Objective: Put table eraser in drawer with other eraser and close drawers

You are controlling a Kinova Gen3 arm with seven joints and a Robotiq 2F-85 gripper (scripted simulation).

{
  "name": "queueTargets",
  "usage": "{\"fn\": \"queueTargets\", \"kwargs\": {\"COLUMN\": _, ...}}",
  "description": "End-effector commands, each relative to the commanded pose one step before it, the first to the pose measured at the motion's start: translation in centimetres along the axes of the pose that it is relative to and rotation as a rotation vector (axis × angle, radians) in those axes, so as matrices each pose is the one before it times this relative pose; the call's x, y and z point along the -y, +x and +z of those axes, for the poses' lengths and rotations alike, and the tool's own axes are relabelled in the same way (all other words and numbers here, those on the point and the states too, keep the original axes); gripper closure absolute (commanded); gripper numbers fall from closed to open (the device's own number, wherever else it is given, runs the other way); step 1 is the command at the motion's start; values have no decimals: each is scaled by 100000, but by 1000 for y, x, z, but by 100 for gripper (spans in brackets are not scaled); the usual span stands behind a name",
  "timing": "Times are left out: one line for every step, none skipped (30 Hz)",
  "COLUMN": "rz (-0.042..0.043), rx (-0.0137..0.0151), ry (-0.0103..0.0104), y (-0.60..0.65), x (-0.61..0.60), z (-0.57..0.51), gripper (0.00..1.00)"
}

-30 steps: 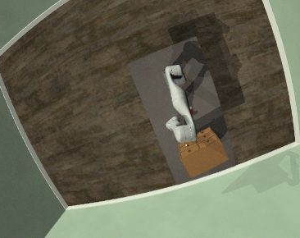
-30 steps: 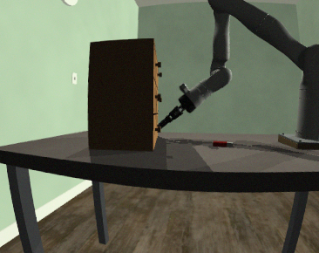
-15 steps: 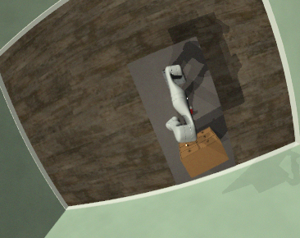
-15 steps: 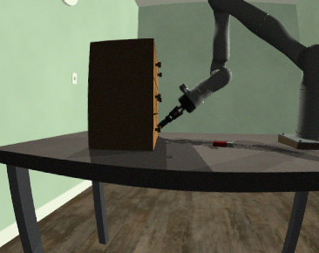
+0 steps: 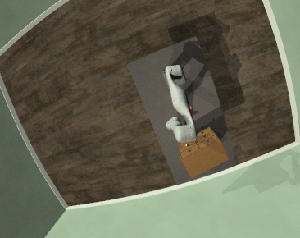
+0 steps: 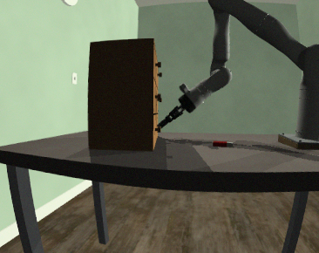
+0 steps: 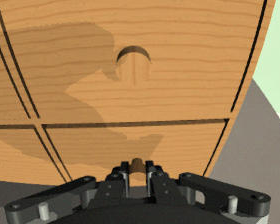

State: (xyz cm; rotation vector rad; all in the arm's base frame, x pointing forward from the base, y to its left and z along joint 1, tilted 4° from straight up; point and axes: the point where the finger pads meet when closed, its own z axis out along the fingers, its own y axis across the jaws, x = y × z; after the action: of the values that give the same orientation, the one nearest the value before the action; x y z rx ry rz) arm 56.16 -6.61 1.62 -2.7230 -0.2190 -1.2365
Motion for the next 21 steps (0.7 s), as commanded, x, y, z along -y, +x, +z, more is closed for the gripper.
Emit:
{"fn": "queueTargets", "kwargs": {"rz": -53, "rx": -185, "ry": -36, "y": 103, "x": -17, "z": -16, "gripper": 87}}
{"fn": "queueTargets", "kwargs": {"rz": 0, "rx": 0, "ry": 0, "y": -1, "x": 0, "z": -1, "gripper": 87}}
{"fn": "queueTargets", "kwargs": {"rz": 0, "rx": 0, "ry": 0, "y": 0, "x": 0, "z": 0, "gripper": 87}}
{"fn": "queueTargets", "kwargs": {"rz": 0, "rx": 0, "ry": 0, "y": 0, "x": 0, "z": 0, "gripper": 87}}
{"fn": "queueTargets", "kwargs": {"rz": 0, "rx": 0, "ry": 0, "y": -2, "x": 0, "z": -3, "gripper": 87}}
{"fn": "queueTargets", "kwargs": {"rz": 0, "rx": 0, "ry": 0, "y": -4, "x": 0, "z": -4, "gripper": 87}}
{"fn": "queueTargets", "kwargs": {"rz": 0, "rx": 0, "ry": 0, "y": -5, "x": 0, "z": -6, "gripper": 87}}
{"fn": "queueTargets", "kwargs": {"rz": 0, "rx": 0, "ry": 0, "y": -7, "x": 0, "z": -9, "gripper": 87}}
{"fn": "queueTargets", "kwargs": {"rz": 0, "rx": 0, "ry": 0, "y": -10, "x": 0, "z": -11, "gripper": 87}}
{"fn": "queueTargets", "kwargs": {"rz": 0, "rx": 0, "ry": 0, "y": -12, "x": 0, "z": -14, "gripper": 87}}
{"fn": "queueTargets", "kwargs": {"rz": 0, "rx": 0, "ry": 0, "y": -15, "x": 0, "z": -17, "gripper": 87}}
{"fn": "queueTargets", "kwargs": {"rz": 0, "rx": 0, "ry": 0, "y": -17, "x": 0, "z": -20, "gripper": 87}}
{"fn": "queueTargets", "kwargs": {"rz": 0, "rx": 0, "ry": 0, "y": -20, "x": 0, "z": -24, "gripper": 87}}
{"fn": "queueTargets", "kwargs": {"rz": 0, "rx": 0, "ry": 0, "y": -23, "x": 0, "z": -28, "gripper": 87}}
{"fn": "queueTargets", "kwargs": {"rz": 0, "rx": 0, "ry": 0, "y": -26, "x": 0, "z": -31, "gripper": 87}}
{"fn": "queueTargets", "kwargs": {"rz": 0, "rx": 0, "ry": 0, "y": -29, "x": 0, "z": -35, "gripper": 87}}
{"fn": "queueTargets", "kwargs": {"rz": 0, "rx": 0, "ry": 0, "y": -33, "x": 0, "z": -39, "gripper": 87}}
{"fn": "queueTargets", "kwargs": {"rz": 0, "rx": 0, "ry": 0, "y": -36, "x": 0, "z": -43, "gripper": 87}}
{"fn": "queueTargets", "kwargs": {"rz": 0, "rx": 0, "ry": 0, "y": -39, "x": 0, "z": -47, "gripper": 87}}
{"fn": "queueTargets", "kwargs": {"rz": 0, "rx": 0, "ry": 0, "y": 0, "x": 0, "z": 0, "gripper": 87}}
{"fn": "queueTargets", "kwargs": {"rz": 0, "rx": 0, "ry": 0, "y": 0, "x": 0, "z": 0, "gripper": 87}}
